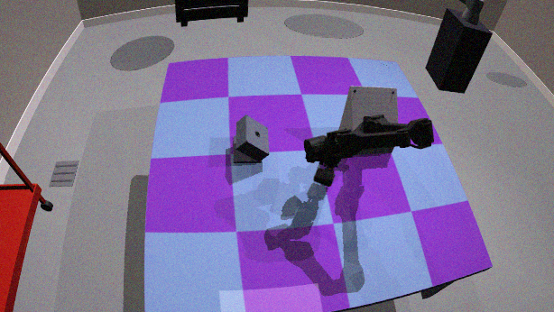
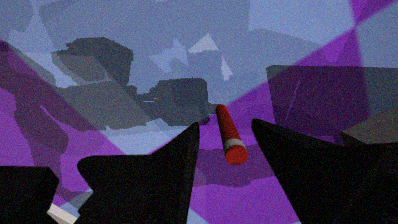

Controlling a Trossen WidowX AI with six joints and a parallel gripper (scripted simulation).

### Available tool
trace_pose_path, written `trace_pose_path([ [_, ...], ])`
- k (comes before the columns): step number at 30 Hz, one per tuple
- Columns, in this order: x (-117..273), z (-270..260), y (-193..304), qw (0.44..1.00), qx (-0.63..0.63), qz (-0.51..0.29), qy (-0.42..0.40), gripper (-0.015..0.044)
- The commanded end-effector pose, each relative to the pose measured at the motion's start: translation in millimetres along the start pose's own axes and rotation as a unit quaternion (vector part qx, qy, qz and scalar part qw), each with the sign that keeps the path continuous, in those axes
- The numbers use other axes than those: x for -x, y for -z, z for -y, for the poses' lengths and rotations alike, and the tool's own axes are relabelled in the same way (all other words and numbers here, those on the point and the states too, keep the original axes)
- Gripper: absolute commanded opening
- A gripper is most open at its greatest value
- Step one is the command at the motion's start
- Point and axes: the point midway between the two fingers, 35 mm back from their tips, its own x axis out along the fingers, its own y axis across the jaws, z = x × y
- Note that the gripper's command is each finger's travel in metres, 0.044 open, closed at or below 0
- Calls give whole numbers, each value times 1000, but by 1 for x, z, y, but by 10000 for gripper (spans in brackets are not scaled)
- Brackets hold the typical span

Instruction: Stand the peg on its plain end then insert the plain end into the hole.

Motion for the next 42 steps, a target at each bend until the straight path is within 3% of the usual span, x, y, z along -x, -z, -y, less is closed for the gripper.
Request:
trace_pose_path([
  [1,0,0,0,1000,1,0,0,125],
  [5,0,0,0,1000,1,0,0,20],
  [8,0,0,0,1000,1,0,0,0],
  [42,79,4,-8,1000,-3,2,3,0],
])
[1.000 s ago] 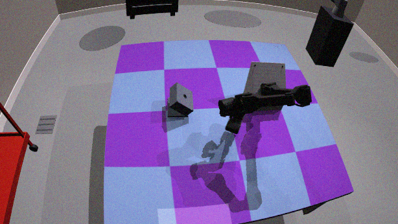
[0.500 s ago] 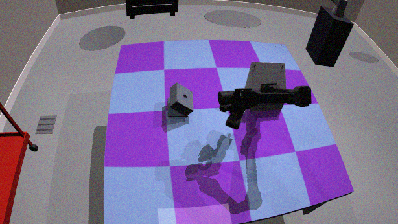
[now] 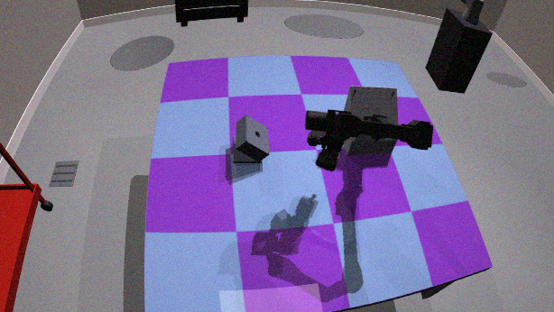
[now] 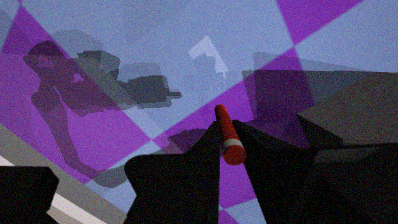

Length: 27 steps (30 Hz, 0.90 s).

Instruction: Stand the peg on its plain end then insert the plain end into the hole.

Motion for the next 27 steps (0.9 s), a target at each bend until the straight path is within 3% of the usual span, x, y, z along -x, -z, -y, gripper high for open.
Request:
trace_pose_path([
  [1,5,0,-2,1000,-2,0,-3,0],
  [27,7,11,-53,994,-69,68,-50,0],
])
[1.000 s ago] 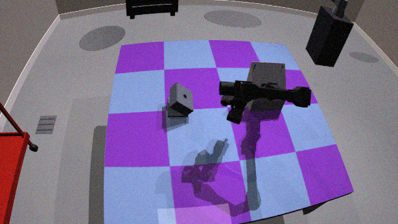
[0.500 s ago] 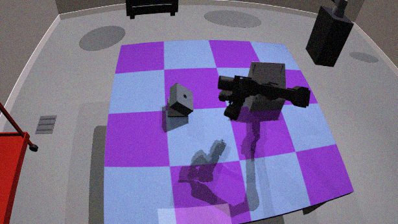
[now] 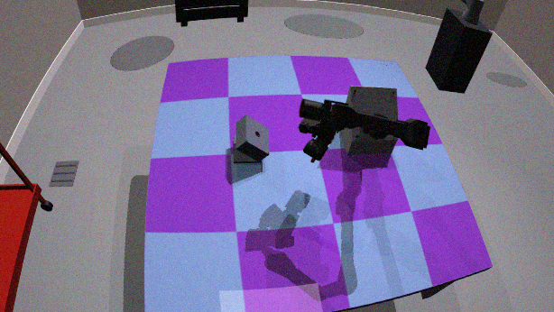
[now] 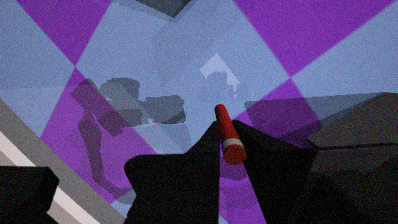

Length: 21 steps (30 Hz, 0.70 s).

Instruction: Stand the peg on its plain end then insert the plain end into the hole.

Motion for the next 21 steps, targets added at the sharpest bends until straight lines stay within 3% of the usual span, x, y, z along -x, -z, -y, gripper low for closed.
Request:
trace_pose_path([
  [1,-1,3,-9,1000,-18,10,-9,0],
  [21,2,10,-47,995,-69,60,-50,0],
])
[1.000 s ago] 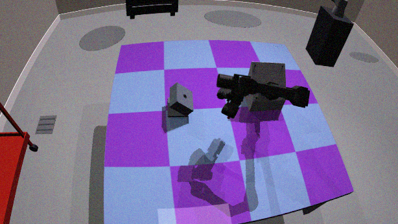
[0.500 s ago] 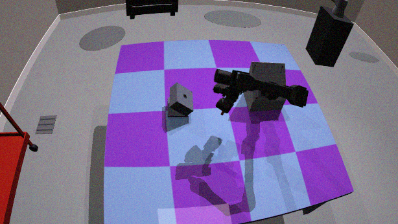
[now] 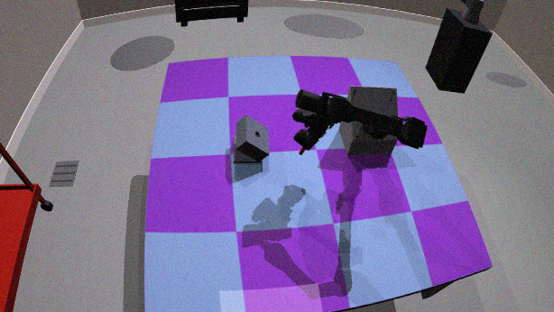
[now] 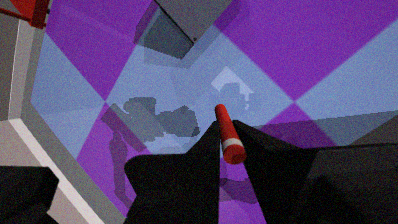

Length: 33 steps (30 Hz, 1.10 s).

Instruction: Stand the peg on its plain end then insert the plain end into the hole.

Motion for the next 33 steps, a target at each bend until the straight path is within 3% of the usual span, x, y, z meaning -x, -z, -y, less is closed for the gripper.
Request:
trace_pose_path([
  [1,-1,3,-9,1000,-17,9,-10,0],
  [33,7,14,-65,989,-95,81,-80,0],
])
